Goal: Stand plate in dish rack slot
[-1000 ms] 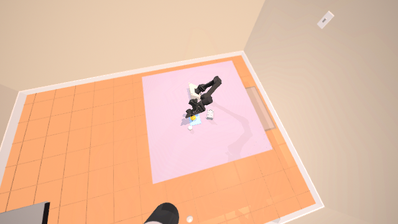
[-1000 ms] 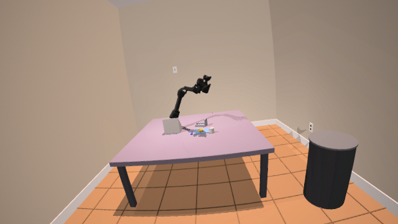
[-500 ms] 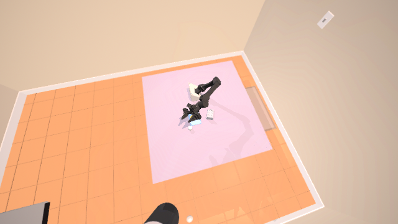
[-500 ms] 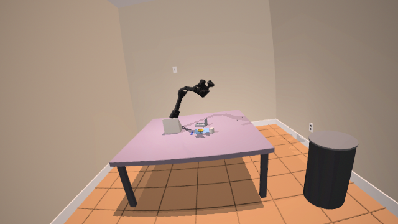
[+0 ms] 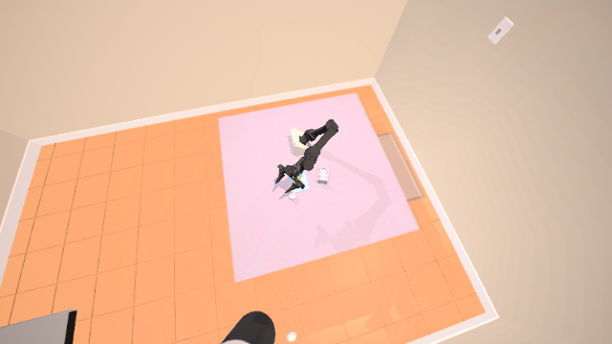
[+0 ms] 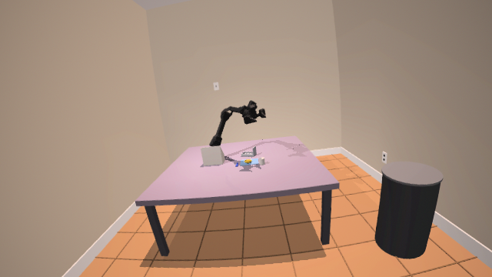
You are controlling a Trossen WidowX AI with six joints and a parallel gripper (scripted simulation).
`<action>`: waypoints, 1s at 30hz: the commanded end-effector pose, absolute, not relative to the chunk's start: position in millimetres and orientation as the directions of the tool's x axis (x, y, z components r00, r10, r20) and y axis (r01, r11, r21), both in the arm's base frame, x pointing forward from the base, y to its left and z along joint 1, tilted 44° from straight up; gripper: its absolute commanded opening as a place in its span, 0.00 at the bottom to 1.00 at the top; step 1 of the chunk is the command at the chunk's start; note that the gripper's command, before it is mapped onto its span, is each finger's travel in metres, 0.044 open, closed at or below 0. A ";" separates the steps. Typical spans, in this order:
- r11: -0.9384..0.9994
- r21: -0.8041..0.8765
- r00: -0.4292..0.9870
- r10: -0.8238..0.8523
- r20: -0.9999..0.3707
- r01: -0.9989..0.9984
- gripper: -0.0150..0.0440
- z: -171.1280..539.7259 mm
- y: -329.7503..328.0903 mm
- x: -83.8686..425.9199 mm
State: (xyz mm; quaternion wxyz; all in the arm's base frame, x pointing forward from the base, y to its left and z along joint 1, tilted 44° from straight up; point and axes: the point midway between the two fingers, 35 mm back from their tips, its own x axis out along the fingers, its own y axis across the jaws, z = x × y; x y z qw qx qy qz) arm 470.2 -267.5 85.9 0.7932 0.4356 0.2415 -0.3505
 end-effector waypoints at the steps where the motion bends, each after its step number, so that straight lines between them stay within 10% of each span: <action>1: 0.455 0.444 0.597 -0.279 -0.752 0.772 0.93 67.1 -258.9 464.5; 30: 0.896 0.294 0.210 0.234 -0.949 0.332 0.93 4.3 -179.2 389.0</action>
